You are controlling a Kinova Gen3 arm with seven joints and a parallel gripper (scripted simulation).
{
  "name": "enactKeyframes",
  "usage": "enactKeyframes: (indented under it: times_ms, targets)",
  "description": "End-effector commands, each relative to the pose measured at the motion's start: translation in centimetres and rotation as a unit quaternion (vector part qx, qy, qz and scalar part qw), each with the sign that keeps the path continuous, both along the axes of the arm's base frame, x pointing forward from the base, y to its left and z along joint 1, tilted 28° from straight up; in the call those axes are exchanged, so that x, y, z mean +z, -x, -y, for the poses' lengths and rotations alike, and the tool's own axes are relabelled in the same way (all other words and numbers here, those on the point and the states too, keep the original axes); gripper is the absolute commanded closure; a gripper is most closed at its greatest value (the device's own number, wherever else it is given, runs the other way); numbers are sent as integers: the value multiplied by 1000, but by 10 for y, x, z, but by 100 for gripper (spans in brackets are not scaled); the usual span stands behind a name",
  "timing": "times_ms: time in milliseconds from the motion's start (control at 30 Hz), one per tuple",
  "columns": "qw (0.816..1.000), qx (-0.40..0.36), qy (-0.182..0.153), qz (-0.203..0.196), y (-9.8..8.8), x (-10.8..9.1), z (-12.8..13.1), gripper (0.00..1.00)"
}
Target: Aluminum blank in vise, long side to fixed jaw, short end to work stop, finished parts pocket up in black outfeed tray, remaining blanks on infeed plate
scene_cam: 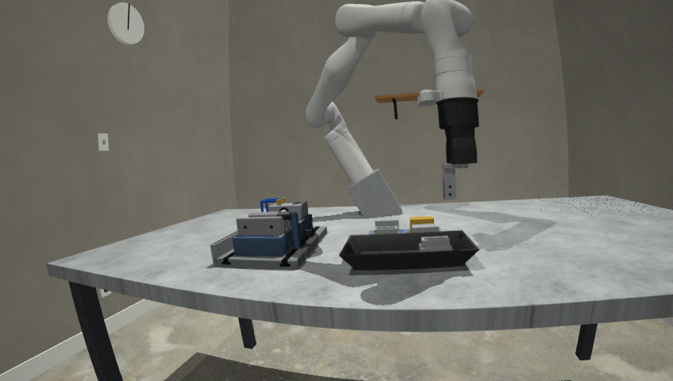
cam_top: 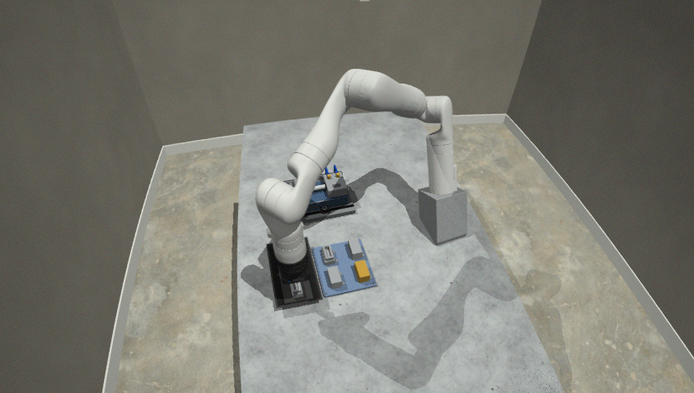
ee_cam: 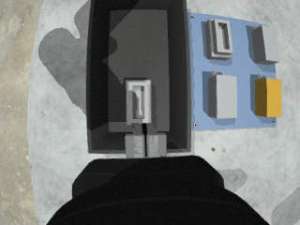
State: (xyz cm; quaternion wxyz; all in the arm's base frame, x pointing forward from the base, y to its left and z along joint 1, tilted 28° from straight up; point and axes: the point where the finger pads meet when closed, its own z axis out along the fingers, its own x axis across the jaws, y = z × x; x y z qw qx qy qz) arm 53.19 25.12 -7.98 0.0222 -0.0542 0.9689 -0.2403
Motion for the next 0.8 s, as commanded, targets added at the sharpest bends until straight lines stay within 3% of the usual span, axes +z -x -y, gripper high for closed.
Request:
enactKeyframes:
  times_ms: [0,767]
  targets:
    - [1000,1,-2,2,-1,5,-3,100]
    - [1000,1,-2,2,3,48,-26,100]
